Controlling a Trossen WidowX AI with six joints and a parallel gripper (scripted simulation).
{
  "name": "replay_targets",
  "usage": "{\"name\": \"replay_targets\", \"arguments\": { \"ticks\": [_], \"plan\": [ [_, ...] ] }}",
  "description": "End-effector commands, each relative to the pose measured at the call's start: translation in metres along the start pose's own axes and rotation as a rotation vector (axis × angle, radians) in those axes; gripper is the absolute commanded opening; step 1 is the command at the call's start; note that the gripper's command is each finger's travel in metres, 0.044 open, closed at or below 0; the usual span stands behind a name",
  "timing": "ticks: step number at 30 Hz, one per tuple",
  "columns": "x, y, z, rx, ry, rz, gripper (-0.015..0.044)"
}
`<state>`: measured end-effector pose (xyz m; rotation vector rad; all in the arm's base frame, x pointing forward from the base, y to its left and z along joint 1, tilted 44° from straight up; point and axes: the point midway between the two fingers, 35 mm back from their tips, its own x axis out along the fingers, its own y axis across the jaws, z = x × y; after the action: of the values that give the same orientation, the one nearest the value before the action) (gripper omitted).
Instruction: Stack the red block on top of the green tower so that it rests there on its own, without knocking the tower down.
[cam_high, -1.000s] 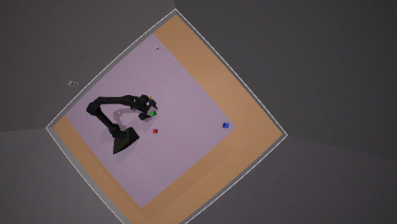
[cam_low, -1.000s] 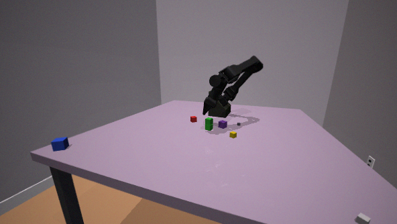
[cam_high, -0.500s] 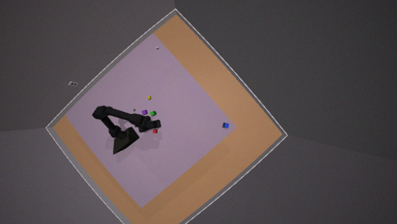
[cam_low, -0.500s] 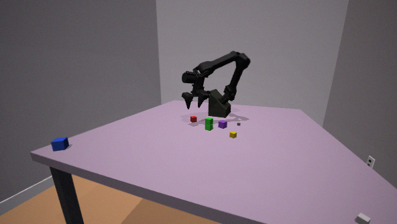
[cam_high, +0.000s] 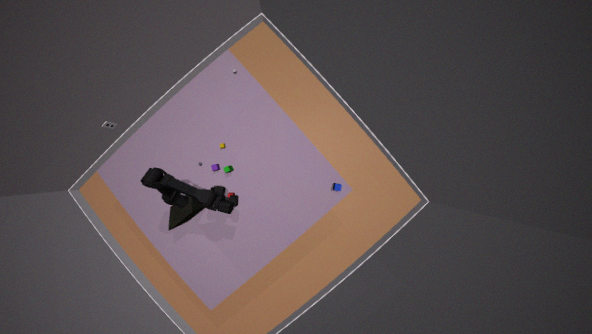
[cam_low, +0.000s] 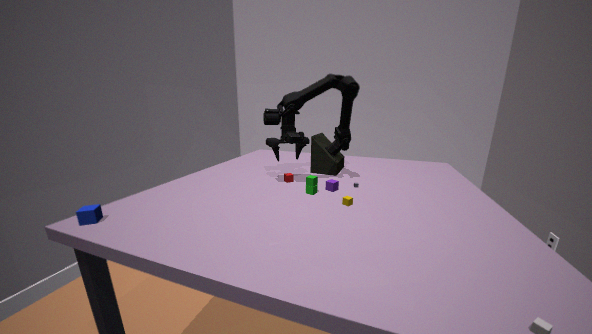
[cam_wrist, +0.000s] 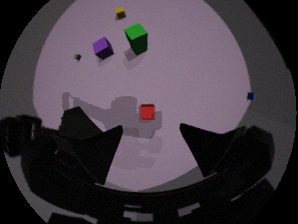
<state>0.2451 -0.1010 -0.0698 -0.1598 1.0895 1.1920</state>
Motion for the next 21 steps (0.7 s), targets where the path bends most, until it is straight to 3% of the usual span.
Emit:
{"name": "replay_targets", "arguments": {
  "ticks": [1, 11, 21],
  "plan": [
    [0.001, 0.002, -0.002, 0.021, -0.015, 0.008, 0.0440],
    [0.048, 0.003, 0.000, 0.020, -0.016, 0.008, 0.0440],
    [0.053, 0.004, 0.001, 0.020, -0.017, 0.009, 0.0440]
  ]
}}
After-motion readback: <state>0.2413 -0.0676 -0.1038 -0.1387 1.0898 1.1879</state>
